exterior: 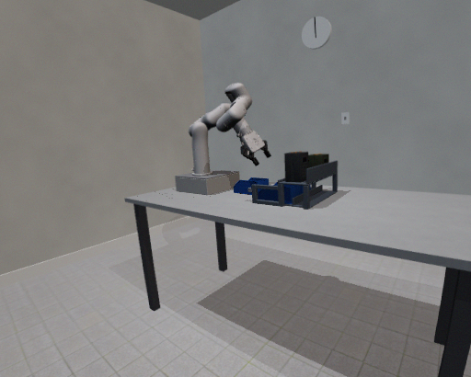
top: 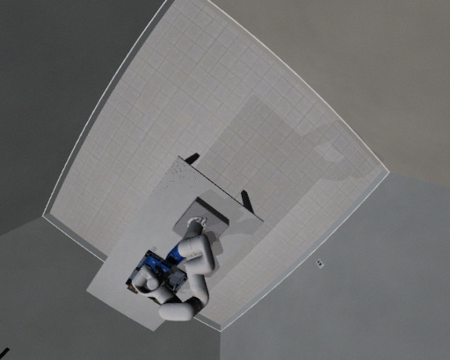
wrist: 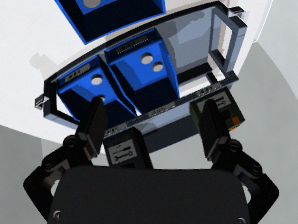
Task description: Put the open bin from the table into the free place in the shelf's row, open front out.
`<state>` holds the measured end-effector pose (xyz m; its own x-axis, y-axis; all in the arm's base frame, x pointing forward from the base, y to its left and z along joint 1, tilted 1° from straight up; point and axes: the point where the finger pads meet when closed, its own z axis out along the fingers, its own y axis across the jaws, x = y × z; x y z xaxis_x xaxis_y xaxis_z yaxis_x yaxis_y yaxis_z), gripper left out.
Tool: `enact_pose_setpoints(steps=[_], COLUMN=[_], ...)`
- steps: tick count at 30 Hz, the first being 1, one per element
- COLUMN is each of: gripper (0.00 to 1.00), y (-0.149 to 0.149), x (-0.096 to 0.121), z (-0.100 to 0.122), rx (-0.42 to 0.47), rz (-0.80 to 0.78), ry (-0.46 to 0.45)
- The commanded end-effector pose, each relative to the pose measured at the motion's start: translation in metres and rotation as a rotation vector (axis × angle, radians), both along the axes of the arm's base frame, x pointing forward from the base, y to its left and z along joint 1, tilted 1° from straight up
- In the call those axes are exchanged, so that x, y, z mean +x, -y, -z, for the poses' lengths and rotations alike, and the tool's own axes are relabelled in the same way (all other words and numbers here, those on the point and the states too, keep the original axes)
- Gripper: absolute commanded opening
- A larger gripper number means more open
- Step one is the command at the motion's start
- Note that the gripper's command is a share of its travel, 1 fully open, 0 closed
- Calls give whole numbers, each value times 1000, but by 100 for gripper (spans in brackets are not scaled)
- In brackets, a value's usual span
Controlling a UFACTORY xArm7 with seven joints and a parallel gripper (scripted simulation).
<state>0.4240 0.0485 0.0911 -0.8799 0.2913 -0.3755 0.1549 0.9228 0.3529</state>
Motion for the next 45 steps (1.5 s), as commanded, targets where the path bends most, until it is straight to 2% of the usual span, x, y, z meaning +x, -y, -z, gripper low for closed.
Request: enact_pose_setpoints(steps=[1, 12, 17, 45], gripper=[100, 100, 100, 100], y=[-3, -3, -5, -6], x=[1, 1, 1, 1], z=[-3, -3, -5, -6], rx=[-123, -123, -344, -358], rz=[-69, -69, -197, -205], ry=[-28, -28, -71, -73])
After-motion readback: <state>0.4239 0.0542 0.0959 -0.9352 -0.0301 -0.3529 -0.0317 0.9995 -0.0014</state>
